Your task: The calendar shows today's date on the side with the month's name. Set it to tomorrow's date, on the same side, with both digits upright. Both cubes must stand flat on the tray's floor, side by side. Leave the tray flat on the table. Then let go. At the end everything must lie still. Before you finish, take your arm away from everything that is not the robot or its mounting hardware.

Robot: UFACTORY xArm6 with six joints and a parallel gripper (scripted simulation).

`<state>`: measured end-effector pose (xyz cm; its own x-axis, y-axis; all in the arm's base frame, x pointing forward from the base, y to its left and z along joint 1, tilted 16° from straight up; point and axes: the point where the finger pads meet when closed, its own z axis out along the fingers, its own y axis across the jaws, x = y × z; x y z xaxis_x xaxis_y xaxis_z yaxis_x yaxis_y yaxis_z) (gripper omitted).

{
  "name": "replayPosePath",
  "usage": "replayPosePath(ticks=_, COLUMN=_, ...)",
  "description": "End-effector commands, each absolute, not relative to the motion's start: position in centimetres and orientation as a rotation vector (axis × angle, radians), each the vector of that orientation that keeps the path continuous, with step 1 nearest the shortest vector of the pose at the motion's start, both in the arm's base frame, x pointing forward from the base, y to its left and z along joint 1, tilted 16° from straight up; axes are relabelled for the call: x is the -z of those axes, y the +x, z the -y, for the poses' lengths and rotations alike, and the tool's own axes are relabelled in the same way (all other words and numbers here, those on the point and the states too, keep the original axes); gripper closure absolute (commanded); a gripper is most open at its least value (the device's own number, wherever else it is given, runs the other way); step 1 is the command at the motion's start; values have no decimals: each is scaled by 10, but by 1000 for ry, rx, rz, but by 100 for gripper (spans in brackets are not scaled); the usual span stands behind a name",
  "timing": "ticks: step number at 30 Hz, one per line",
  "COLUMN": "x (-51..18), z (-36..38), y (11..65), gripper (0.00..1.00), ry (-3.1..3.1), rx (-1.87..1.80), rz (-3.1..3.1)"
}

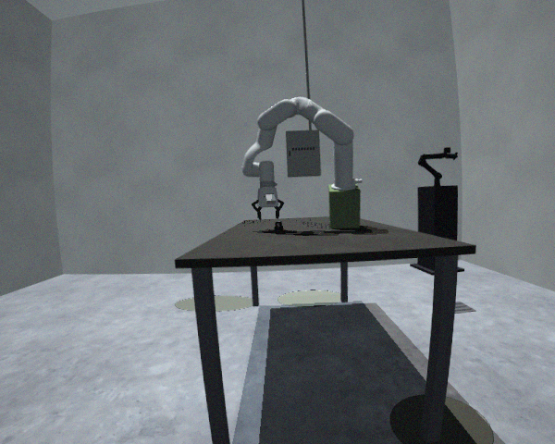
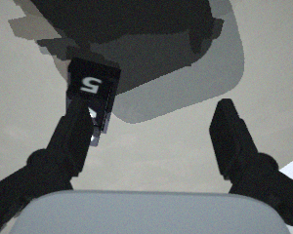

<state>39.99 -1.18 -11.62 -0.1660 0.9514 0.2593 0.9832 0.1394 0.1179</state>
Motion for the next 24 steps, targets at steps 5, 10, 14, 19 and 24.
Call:
replayPosePath(ticks=5, x=117, z=17, y=400, gripper=0, ry=-2116, rx=371, rz=2091)
replayPosePath(ticks=10, x=120, z=29, y=398, gripper=0, ry=-2206, rx=359, rz=1981)
replayPosePath(ticks=14, x=120, z=30, y=398, gripper=0, ry=-2207, rx=358, rz=1980)
replayPosePath(ticks=19, x=121, z=32, y=398, gripper=0, ry=-2315, rx=342, rz=1833)
replayPosePath(ticks=24, x=124, z=42, y=397, gripper=0, ry=-2424, rx=322, rz=1661)
